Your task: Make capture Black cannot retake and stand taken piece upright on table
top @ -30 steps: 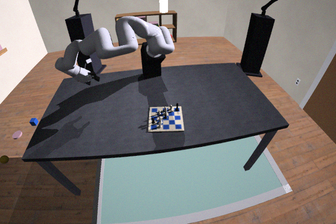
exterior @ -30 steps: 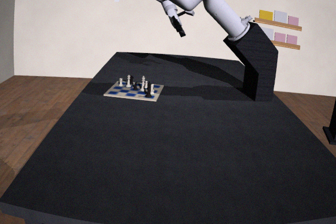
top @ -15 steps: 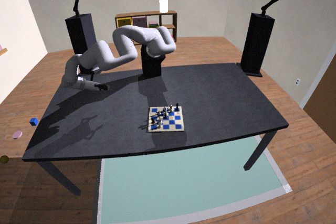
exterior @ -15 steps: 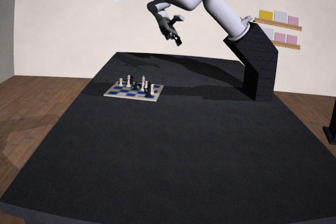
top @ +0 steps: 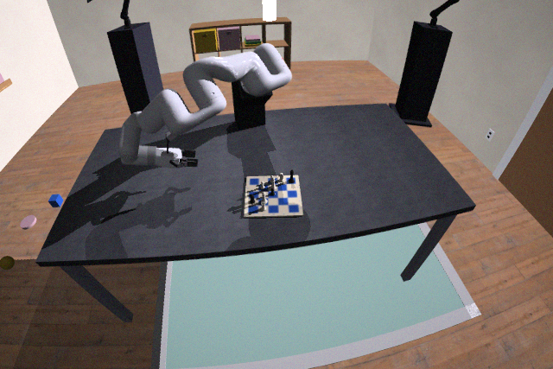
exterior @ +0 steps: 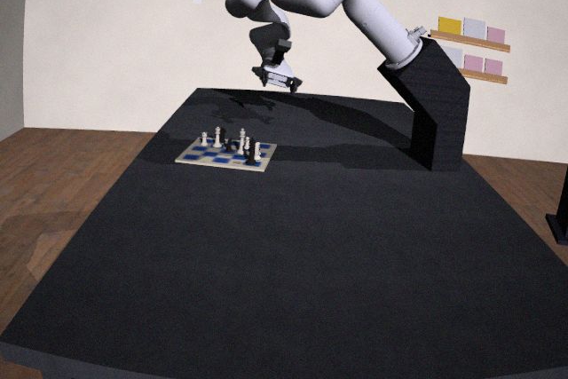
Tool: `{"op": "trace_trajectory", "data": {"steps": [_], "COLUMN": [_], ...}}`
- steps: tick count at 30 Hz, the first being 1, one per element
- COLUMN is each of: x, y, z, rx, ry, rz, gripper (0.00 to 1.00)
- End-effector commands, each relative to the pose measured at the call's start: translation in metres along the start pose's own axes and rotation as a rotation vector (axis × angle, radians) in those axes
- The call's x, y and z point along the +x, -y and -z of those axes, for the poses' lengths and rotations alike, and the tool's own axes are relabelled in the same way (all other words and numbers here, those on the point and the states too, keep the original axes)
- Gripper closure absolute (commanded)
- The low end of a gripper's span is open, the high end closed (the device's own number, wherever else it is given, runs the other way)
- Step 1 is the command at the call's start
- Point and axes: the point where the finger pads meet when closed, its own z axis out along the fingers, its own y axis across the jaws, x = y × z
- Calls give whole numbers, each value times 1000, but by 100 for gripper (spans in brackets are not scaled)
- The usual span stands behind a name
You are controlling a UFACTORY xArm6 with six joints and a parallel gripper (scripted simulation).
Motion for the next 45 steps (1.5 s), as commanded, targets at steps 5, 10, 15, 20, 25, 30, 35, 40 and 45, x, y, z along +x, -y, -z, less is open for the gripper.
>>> {"op": "trace_trajectory", "data": {"steps": [5,10,15,20,25,30,35,40,45], "x": [-24,-38,-42,-42,-42,-42,-42,-42,-42], "y": [-31,-49,-53,-54,-54,-54,-54,-54,-54], "z": [-59,-94,-103,-105,-105,-105,-105,-105,-105], "rx": [-256,-397,-432,-441,-441,-441,-441,-441,-441], "ry": [-116,-180,-196,-201,-201,-201,-201,-201,-201], "rz": [-265,-415,-453,-463,-463,-463,-463,-463,-463], "gripper": [0,0,0,0,0,0,0,0,0]}}
